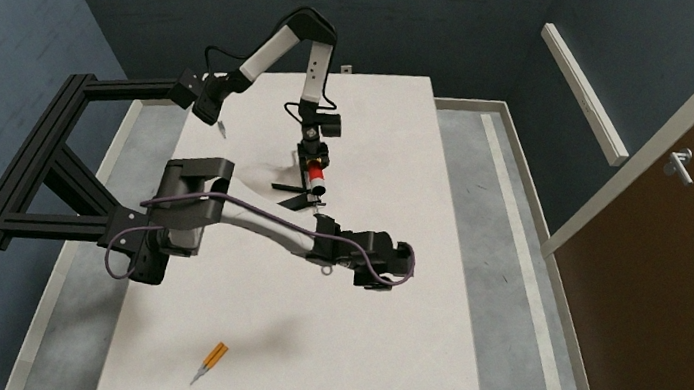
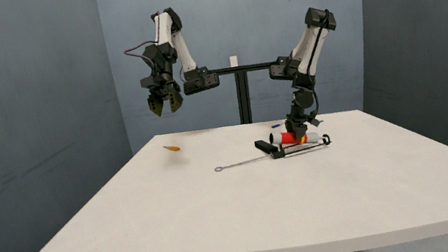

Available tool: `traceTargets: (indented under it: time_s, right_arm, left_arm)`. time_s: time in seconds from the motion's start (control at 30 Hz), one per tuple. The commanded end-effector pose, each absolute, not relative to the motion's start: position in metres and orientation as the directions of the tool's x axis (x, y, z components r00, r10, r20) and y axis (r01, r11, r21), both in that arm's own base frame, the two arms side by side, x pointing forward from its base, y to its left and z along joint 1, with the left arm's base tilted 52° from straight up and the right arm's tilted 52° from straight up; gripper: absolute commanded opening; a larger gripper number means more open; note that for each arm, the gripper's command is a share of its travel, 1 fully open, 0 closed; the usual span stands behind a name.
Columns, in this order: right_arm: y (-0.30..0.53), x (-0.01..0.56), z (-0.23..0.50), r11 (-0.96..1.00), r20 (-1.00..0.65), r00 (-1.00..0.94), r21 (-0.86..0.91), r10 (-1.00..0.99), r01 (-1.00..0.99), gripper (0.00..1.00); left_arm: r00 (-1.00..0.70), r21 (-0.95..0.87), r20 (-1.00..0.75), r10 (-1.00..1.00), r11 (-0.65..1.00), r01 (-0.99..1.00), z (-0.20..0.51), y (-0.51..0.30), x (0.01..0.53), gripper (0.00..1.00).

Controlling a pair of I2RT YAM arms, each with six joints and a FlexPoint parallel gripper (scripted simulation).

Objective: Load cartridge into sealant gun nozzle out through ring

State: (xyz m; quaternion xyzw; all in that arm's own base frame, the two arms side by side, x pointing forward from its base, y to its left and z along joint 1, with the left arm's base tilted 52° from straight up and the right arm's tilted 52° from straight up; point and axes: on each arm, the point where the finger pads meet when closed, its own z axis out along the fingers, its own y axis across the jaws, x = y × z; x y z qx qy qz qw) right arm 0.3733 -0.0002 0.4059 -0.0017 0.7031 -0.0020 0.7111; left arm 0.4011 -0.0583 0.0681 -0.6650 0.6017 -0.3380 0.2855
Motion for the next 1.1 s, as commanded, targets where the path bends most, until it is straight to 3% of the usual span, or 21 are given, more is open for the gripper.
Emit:
traceTargets:
  time_s: [0.0,1.07]
  right_arm:
    - [0.003,0.362,0.427,1.0,-0.998,0.068,-0.002,-0.001,-0.011,0.52]
    - [0.003,0.362,0.427,1.0,-0.998,0.068,-0.002,-0.001,-0.011,0.52]
  left_arm:
    - [0.006,-0.803,0.136,-0.991,-0.114,-0.586,0.07,-0.073,0.404,0.0]
    - [0.004,-0.818,0.133,-0.991,-0.112,-0.564,0.07,-0.051,0.405,0.0]
